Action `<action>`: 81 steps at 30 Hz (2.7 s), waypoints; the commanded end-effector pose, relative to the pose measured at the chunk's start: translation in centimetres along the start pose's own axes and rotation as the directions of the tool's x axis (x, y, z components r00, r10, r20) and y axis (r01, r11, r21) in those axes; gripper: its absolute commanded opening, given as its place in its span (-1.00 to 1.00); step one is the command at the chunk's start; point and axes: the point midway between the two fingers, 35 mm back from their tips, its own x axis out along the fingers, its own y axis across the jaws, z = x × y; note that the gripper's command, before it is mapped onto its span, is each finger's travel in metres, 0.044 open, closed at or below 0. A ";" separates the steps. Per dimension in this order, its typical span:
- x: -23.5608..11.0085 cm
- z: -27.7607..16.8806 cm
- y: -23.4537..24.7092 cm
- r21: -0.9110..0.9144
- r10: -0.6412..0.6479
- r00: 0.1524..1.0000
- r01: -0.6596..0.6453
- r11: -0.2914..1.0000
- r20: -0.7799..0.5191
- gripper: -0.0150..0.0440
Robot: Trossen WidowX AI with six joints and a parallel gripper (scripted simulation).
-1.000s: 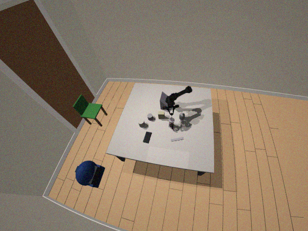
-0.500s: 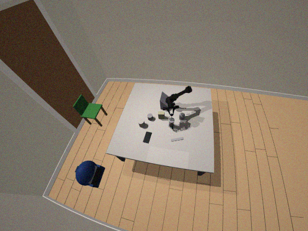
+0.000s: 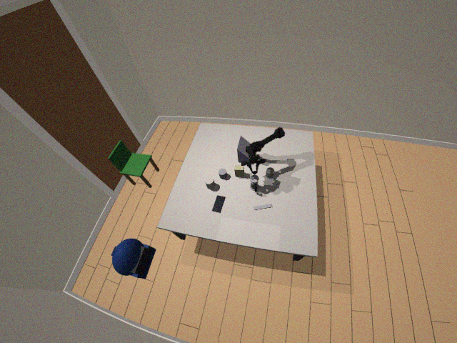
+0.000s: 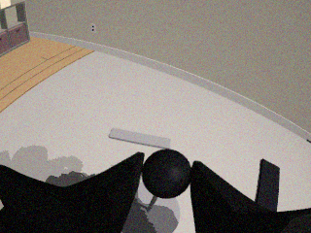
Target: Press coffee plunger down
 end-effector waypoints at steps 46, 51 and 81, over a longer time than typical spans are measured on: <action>4.3 -5.0 0.0 0.040 0.012 1.000 -0.011 0.999 -0.016 -0.07; 4.3 -5.0 0.0 0.040 0.012 1.000 -0.012 0.999 -0.016 -0.07; 4.3 -4.5 -0.2 0.027 0.005 1.000 -0.005 1.000 -0.002 0.01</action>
